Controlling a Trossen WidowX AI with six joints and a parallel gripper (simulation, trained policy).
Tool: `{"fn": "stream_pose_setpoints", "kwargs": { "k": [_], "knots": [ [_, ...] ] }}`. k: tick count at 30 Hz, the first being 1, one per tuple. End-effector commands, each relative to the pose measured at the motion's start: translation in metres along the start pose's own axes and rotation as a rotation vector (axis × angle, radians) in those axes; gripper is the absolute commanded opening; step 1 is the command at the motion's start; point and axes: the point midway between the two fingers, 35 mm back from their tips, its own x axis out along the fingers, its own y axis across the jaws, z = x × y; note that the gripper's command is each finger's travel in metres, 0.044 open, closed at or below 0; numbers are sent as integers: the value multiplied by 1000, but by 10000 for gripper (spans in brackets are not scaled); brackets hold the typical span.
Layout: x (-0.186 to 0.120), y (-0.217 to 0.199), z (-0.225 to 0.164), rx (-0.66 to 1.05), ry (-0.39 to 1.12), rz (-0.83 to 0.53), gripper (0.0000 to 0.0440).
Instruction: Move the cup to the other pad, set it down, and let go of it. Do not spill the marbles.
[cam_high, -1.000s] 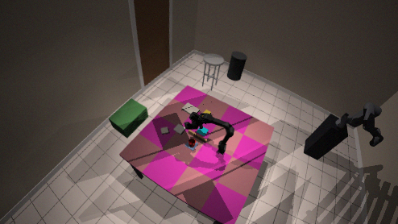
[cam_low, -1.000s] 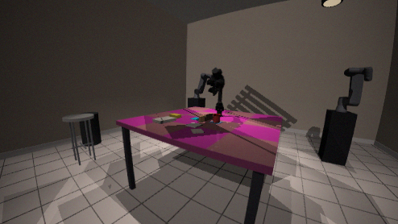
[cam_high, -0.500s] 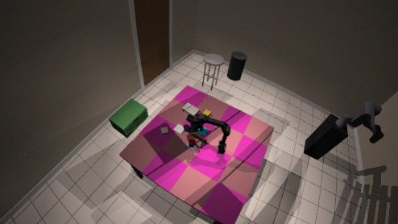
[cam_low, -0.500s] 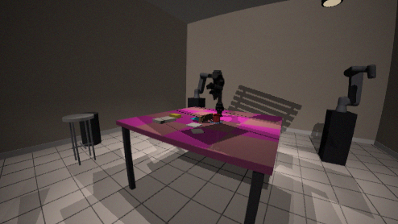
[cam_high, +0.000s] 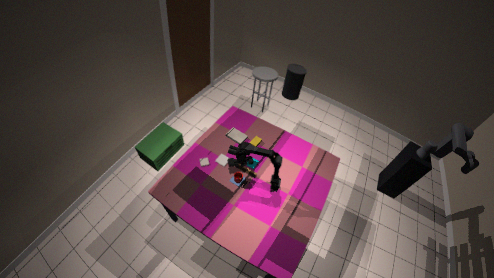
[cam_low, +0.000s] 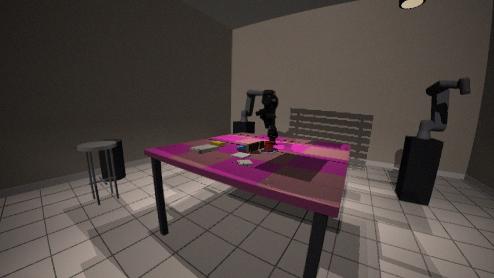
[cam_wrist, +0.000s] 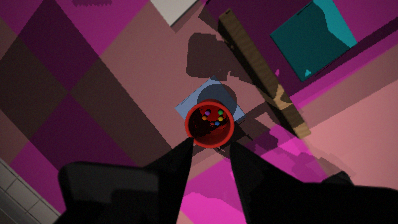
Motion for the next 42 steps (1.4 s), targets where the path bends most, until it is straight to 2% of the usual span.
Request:
{"fn": "stream_pose_setpoints", "kwargs": {
  "k": [1, 22, 42],
  "knots": [
    [11, -6, -2, 17, 19, -65, 147],
    [69, -21, -9, 47, 52, -241, 177],
    [130, -34, -20, -22, 83, -318, 191]
  ]
}}
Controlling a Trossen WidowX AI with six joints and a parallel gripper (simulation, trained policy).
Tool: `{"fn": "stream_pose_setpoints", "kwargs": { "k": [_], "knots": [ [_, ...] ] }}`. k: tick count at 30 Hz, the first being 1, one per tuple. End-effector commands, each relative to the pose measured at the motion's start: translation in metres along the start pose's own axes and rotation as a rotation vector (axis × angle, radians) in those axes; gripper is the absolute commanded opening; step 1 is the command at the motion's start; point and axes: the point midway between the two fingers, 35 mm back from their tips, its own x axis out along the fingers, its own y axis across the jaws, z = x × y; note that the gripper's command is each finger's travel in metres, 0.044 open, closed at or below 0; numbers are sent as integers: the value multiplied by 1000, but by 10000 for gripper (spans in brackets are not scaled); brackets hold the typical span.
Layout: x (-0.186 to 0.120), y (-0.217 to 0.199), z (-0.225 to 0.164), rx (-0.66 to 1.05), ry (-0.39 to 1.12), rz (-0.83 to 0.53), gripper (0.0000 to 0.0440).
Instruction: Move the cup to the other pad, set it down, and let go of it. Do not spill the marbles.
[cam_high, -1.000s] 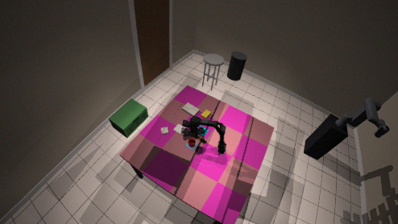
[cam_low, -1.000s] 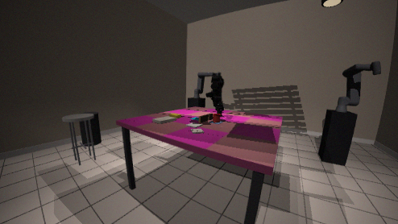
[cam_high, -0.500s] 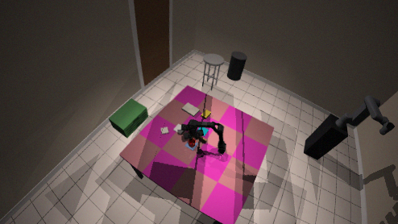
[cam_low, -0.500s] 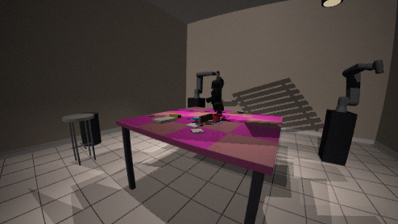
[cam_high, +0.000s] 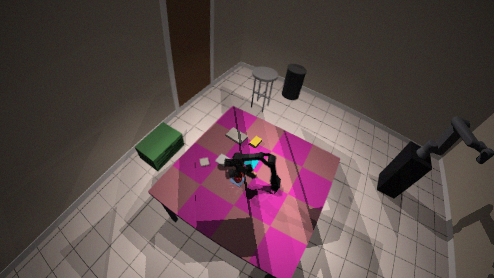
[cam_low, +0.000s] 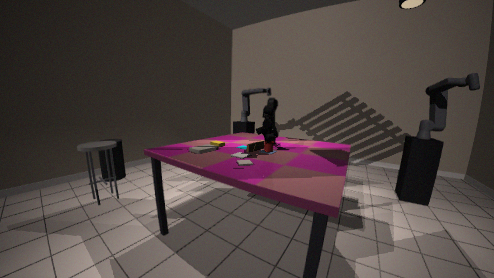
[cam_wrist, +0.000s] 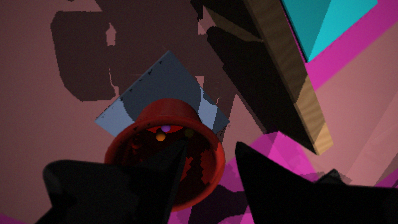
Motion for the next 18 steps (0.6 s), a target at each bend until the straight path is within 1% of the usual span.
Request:
{"fn": "stream_pose_setpoints", "kwargs": {
  "k": [1, 5, 8, 13, 14, 18],
  "knots": [
    [18, 0, -1, -35, 4, -20, 191],
    [32, 1, -3, -70, 11, -26, 190],
    [40, 2, -3, -99, 9, -24, 119],
    [43, 1, -1, -129, -2, -17, 8],
    [43, 1, 0, -132, -6, -14, 1],
    [38, 0, 1, -135, -14, -1, 0]
  ]
}}
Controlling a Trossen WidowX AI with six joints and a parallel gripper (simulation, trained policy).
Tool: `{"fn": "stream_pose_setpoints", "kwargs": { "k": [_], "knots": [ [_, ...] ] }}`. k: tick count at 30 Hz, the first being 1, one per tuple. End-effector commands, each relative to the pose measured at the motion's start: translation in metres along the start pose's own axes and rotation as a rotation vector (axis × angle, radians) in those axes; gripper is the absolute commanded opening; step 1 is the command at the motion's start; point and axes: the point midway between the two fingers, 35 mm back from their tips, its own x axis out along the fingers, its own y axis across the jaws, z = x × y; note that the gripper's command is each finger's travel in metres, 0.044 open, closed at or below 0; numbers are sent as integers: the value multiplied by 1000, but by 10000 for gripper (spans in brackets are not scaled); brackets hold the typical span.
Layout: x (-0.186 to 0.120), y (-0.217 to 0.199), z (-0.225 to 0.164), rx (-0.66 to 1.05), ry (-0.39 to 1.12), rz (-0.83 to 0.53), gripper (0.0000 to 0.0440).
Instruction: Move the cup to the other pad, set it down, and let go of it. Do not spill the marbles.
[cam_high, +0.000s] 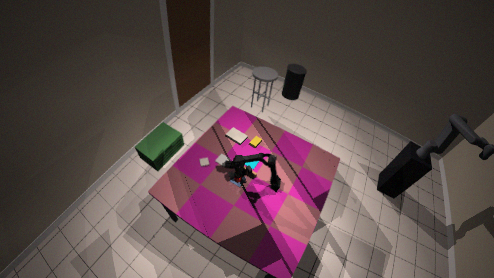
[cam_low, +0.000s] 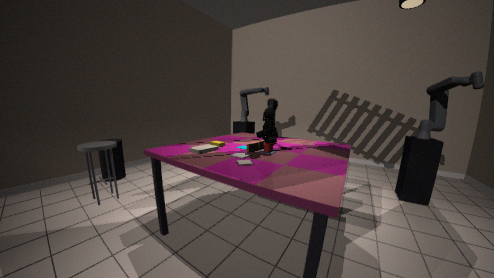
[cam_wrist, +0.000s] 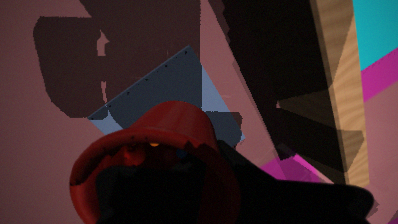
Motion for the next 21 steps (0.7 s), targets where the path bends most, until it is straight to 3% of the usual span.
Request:
{"fn": "stream_pose_setpoints", "kwargs": {
  "k": [1, 21],
  "knots": [
    [8, -9, 0, -9, 3, -37, 0],
    [-32, -18, 5, 60, -17, 33, 0]
  ]
}}
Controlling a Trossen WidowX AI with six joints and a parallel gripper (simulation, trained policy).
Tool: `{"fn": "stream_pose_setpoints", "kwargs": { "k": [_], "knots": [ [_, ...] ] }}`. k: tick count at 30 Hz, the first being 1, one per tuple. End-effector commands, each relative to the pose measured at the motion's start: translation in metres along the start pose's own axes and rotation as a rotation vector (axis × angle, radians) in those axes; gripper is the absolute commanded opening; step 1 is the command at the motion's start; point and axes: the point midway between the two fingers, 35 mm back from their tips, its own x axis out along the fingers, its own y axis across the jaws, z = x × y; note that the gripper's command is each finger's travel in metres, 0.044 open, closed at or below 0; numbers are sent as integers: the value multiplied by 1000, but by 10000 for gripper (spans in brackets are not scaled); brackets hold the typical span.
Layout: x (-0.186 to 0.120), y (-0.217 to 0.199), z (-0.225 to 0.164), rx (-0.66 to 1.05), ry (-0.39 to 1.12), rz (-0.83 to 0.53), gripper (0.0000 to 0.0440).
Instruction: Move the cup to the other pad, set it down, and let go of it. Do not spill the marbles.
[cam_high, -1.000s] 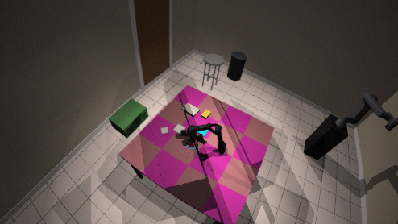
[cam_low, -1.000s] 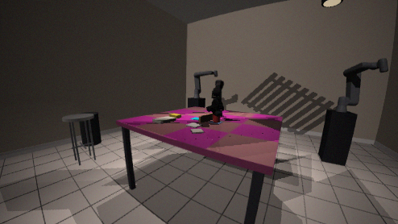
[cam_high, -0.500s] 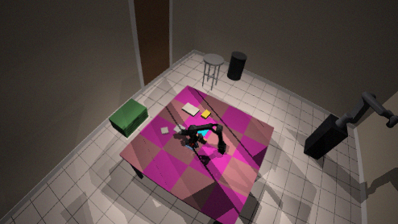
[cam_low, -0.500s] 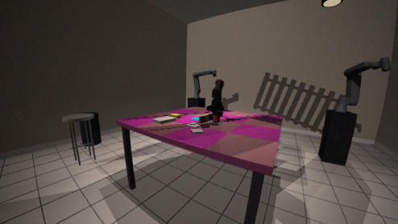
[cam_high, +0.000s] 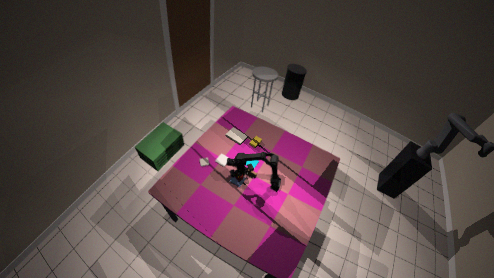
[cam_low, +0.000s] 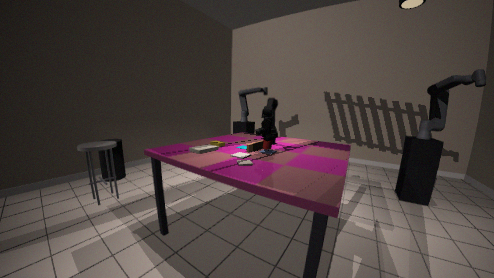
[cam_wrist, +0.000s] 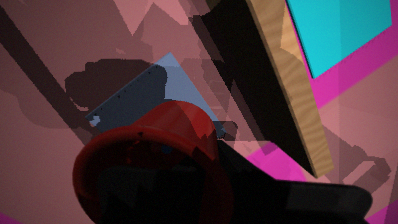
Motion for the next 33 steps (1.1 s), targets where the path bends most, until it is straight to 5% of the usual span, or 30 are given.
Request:
{"fn": "stream_pose_setpoints", "kwargs": {
  "k": [1, 18, 33],
  "knots": [
    [-16, -3, 2, 37, -5, 32, 0],
    [-71, -22, 28, 182, -53, 141, 0],
    [-89, -48, 72, 302, -132, 214, 0]
  ]
}}
